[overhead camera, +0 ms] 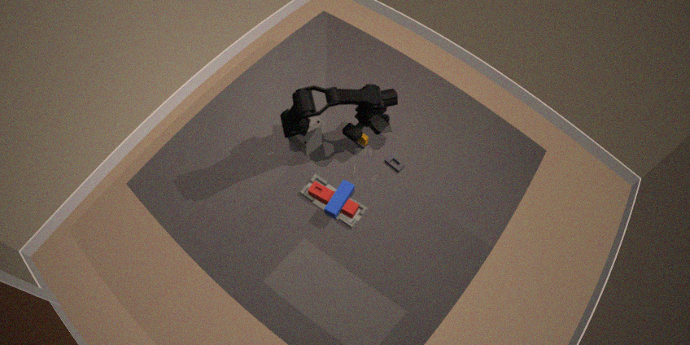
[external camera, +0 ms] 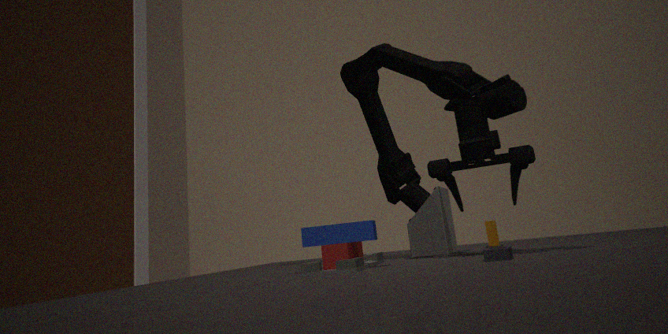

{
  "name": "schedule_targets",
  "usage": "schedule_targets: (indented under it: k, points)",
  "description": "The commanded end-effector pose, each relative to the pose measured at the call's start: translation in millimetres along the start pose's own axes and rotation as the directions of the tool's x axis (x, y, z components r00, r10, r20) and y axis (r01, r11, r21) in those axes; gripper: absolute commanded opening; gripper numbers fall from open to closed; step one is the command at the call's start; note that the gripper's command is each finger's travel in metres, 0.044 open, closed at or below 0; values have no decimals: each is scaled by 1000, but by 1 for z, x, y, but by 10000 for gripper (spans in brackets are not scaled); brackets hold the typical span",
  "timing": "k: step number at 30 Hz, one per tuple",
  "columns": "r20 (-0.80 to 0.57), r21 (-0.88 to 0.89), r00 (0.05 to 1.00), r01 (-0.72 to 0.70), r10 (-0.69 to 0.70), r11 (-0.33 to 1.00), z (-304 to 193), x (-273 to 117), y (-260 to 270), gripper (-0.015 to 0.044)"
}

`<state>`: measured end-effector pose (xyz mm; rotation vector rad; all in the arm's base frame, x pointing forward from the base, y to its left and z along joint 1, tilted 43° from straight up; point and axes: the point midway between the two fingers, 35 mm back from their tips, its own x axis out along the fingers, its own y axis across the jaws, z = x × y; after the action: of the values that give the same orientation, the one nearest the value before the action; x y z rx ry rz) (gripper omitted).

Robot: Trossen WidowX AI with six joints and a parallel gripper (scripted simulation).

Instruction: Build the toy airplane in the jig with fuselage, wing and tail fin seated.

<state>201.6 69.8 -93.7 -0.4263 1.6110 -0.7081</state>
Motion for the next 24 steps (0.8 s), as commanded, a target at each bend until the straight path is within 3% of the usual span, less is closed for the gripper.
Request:
schedule_targets:
  k: [1,24]
  points:
    - [-2,-9,1000,9,-9,1000,-2,8,0,440]
    - [-1,-9,1000,10,-10,1000,-1,44,0,440]
